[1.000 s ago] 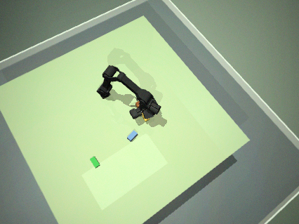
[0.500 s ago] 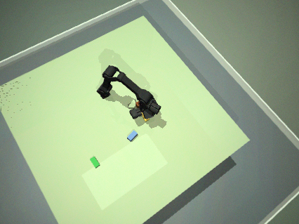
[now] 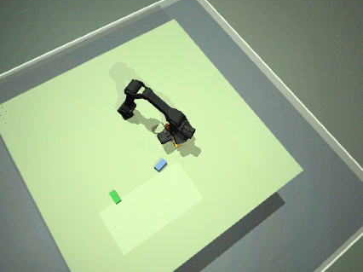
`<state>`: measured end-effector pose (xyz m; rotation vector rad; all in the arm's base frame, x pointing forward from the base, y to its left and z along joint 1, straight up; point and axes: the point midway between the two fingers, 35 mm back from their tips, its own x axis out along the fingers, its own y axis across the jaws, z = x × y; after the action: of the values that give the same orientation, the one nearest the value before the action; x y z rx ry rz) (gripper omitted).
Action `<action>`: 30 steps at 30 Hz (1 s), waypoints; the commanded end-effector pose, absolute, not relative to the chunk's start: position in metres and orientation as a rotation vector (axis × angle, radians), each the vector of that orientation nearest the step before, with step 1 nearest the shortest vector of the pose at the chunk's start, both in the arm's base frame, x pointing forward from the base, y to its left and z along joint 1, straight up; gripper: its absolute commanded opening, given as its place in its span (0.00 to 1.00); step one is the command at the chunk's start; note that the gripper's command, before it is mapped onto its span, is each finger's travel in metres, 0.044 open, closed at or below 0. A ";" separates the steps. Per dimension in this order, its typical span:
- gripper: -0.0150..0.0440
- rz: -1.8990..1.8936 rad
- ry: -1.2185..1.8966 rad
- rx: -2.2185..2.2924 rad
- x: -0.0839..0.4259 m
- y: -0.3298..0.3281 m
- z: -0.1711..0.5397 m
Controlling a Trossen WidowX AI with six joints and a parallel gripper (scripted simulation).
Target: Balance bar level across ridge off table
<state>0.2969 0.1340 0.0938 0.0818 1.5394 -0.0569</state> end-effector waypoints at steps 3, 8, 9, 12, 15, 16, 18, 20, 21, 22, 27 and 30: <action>0.57 -0.057 1.540 0.081 0.297 0.134 0.094; 0.57 -0.057 1.540 0.081 0.297 0.134 0.094; 0.61 -0.057 1.540 0.081 0.297 0.134 0.094; 0.75 -0.057 1.540 0.081 0.297 0.134 0.094; 0.88 -0.057 1.540 0.081 0.297 0.134 0.094; 0.92 -0.057 1.540 0.081 0.297 0.134 0.094; 1.00 -0.057 1.540 0.081 0.297 0.134 0.094; 1.00 -0.057 1.540 0.081 0.297 0.134 0.094; 1.00 -0.057 1.540 0.081 0.297 0.134 0.096; 1.00 -0.057 1.540 0.082 0.298 0.134 0.102; 1.00 -0.057 1.539 0.082 0.299 0.135 0.163; 1.00 -0.056 1.540 0.083 0.294 0.133 0.192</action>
<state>0.2976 0.1343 0.1574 0.0771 1.5512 -0.0622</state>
